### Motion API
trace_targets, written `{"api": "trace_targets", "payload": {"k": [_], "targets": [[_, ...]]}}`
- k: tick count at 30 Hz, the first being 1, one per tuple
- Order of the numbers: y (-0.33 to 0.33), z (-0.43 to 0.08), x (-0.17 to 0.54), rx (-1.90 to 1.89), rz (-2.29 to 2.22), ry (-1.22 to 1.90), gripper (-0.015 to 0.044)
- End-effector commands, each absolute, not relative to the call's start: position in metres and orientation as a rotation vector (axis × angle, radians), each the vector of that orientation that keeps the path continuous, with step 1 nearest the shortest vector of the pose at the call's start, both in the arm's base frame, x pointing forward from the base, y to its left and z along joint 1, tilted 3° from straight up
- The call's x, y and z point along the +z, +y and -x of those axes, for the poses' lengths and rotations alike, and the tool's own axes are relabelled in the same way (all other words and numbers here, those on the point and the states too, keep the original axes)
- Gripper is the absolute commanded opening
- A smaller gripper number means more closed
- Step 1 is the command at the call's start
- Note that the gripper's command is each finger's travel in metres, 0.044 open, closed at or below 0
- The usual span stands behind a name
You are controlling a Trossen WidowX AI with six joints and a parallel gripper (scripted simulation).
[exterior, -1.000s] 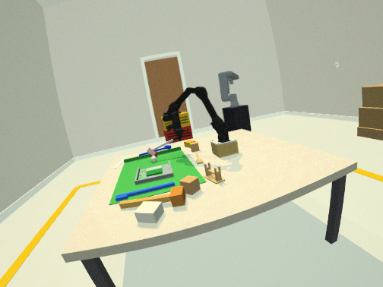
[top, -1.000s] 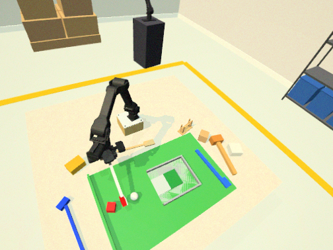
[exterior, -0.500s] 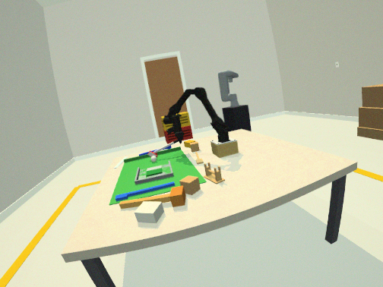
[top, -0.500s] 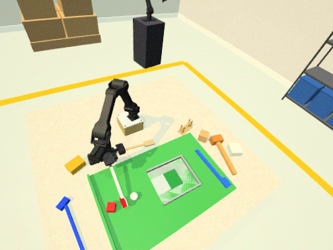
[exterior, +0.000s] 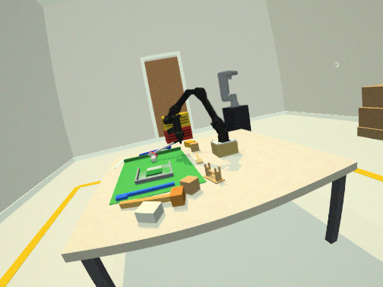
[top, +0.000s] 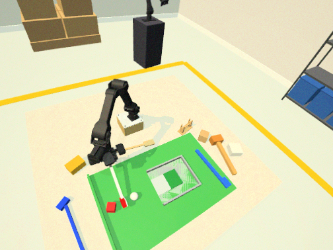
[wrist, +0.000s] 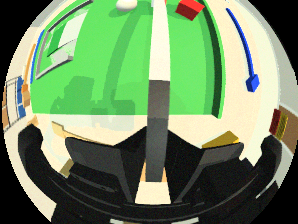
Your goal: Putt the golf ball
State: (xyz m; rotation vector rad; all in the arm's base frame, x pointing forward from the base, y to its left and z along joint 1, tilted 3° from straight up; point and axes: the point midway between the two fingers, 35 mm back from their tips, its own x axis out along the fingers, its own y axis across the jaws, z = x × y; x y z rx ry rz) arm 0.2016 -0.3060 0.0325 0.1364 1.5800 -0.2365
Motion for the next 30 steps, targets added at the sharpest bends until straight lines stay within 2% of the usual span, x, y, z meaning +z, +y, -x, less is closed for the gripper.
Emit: {"api": "trace_targets", "payload": {"k": [1, 13, 22, 30], "targets": [[-0.312, -0.201, 0.032, -0.235, -0.135, 1.581, 0.0000], [-0.318, -0.199, 0.033, -0.246, -0.138, 1.577, 0.0000], [-0.208, -0.226, 0.024, -0.227, -0.144, 1.581, 0.0000], [-0.200, -0.227, 0.029, -0.226, -0.145, 1.582, 0.0000]]}}
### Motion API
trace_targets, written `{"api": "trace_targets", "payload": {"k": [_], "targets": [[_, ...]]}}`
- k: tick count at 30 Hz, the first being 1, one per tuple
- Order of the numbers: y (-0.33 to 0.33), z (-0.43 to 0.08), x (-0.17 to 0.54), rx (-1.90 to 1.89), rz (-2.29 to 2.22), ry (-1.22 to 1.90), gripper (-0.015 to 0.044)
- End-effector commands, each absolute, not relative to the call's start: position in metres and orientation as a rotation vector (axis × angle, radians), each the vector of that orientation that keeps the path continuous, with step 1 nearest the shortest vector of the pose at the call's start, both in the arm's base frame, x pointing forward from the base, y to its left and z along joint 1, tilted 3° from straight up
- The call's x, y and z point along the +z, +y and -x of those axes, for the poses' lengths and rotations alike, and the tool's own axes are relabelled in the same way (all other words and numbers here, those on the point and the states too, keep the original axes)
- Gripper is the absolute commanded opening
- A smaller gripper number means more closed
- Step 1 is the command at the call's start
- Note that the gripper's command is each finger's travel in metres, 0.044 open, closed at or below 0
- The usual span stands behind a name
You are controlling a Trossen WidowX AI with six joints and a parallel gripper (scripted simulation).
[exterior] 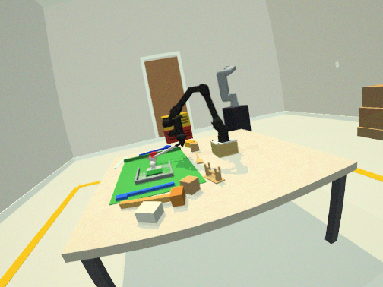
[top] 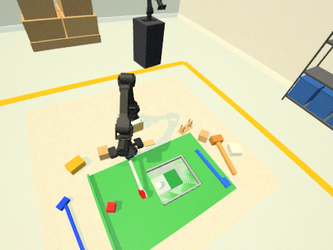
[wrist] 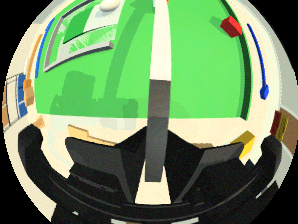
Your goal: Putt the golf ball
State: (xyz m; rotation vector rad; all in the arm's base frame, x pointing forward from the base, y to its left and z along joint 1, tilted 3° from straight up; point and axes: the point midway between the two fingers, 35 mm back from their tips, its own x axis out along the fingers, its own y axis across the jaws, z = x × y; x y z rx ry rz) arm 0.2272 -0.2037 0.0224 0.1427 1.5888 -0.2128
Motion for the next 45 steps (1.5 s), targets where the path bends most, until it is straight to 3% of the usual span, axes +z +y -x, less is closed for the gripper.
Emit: {"api": "trace_targets", "payload": {"k": [1, 11, 45], "targets": [[-0.200, -0.227, 0.033, -0.226, -0.145, 1.582, 0.0000], [-0.198, -0.228, 0.083, -0.226, -0.145, 1.581, 0.0000], [-0.198, -0.228, 0.073, -0.217, -0.143, 1.587, 0.0000]]}}
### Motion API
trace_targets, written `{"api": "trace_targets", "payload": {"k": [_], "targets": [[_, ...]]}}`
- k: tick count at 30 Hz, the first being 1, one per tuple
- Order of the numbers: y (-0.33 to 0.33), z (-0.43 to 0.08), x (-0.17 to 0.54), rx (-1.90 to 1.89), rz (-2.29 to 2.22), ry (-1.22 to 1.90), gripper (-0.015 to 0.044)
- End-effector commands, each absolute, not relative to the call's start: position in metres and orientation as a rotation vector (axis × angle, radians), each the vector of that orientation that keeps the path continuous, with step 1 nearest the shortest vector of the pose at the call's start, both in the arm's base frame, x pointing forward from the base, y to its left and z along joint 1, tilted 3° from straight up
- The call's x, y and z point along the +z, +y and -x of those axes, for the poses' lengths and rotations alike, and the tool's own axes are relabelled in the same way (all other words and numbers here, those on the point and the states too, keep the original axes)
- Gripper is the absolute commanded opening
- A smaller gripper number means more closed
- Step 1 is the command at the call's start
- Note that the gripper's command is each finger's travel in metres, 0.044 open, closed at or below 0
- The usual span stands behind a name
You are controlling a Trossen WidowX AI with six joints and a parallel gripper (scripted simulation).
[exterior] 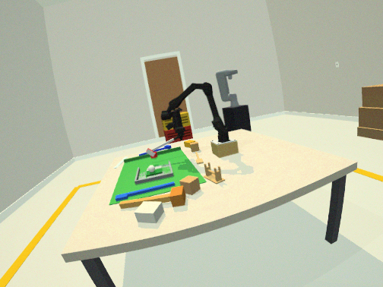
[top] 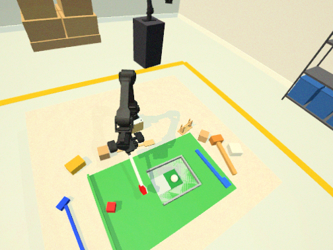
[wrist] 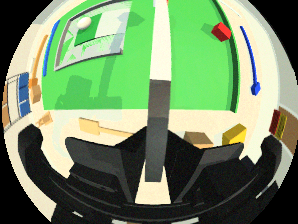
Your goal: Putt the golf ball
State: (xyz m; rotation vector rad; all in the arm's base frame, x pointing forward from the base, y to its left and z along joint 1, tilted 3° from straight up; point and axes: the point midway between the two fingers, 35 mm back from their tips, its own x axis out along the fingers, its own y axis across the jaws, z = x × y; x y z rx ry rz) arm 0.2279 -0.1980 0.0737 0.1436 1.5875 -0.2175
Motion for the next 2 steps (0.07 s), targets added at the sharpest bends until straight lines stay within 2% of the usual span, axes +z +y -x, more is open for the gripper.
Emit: {"api": "trace_targets", "payload": {"k": [1, 2], "targets": [[-0.1984, -0.2282, 0.0730, -0.217, -0.143, 1.587, 0.0000], [-0.1984, -0.2282, 0.0730, -0.217, -0.143, 1.587, 0.0000]]}}
